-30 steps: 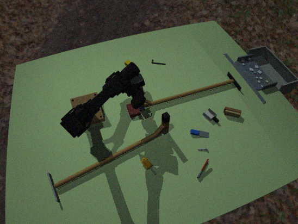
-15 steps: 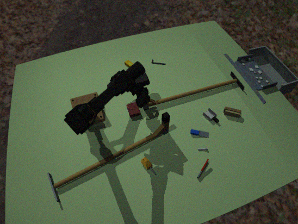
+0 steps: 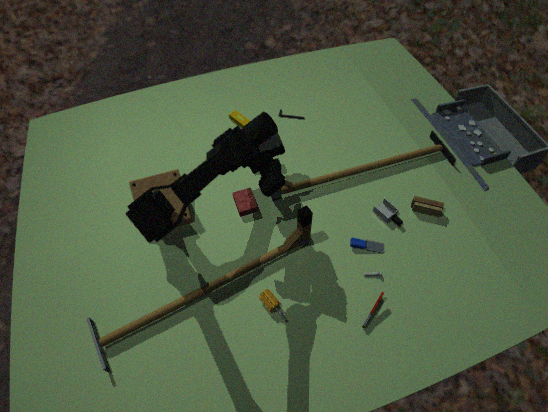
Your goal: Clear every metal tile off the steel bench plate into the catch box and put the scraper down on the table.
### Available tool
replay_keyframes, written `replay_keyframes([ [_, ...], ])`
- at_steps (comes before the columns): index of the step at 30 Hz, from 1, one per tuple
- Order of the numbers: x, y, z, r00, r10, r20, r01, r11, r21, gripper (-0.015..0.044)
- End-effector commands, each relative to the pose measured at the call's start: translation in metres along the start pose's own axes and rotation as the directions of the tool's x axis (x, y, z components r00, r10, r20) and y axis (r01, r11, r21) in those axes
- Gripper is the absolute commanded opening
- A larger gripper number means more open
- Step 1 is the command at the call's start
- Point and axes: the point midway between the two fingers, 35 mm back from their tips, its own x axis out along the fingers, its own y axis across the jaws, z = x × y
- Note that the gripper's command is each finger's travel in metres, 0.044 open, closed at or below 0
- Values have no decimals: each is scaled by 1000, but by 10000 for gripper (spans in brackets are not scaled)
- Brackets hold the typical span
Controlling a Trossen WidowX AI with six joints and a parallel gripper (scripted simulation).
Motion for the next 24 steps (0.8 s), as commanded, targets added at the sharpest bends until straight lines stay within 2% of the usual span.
replay_keyframes([
  [1, 3, -1, 10, 1000, 2, 14, -3, 1000, 8, 0],
  [24, 26, -6, 39, 1000, -2, 19, 2, 1000, 9, 0],
])
